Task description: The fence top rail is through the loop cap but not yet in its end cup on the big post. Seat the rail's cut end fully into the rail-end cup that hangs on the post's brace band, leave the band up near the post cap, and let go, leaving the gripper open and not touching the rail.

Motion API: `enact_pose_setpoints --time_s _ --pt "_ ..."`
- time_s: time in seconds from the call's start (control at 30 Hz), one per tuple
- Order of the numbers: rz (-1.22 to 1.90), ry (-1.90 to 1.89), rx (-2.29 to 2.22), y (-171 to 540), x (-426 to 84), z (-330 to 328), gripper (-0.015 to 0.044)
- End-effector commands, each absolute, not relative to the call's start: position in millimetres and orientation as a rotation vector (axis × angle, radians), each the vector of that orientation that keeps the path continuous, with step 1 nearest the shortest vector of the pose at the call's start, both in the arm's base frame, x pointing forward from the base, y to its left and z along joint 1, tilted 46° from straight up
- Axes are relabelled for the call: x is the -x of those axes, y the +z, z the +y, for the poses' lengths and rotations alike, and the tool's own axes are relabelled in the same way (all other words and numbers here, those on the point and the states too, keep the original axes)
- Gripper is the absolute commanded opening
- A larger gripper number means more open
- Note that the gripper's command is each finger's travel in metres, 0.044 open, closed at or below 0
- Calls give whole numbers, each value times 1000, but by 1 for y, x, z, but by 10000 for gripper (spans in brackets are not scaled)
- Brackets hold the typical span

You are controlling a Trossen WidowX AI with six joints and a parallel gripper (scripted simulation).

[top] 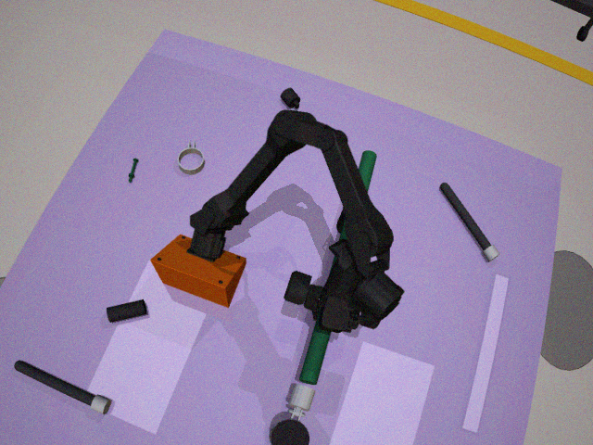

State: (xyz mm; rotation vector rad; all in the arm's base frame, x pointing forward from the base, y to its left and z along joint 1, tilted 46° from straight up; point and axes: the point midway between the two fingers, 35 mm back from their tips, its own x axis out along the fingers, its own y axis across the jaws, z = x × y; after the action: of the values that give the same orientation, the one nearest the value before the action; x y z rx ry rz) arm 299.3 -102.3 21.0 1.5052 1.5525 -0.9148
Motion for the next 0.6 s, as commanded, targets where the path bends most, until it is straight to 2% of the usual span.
enact_pose_setpoints --time_s 0.0,0.57 --pt "1539 -923 -1503 15 -300 -113 0" --pt "1545 -921 -1501 10 -300 -116 0"
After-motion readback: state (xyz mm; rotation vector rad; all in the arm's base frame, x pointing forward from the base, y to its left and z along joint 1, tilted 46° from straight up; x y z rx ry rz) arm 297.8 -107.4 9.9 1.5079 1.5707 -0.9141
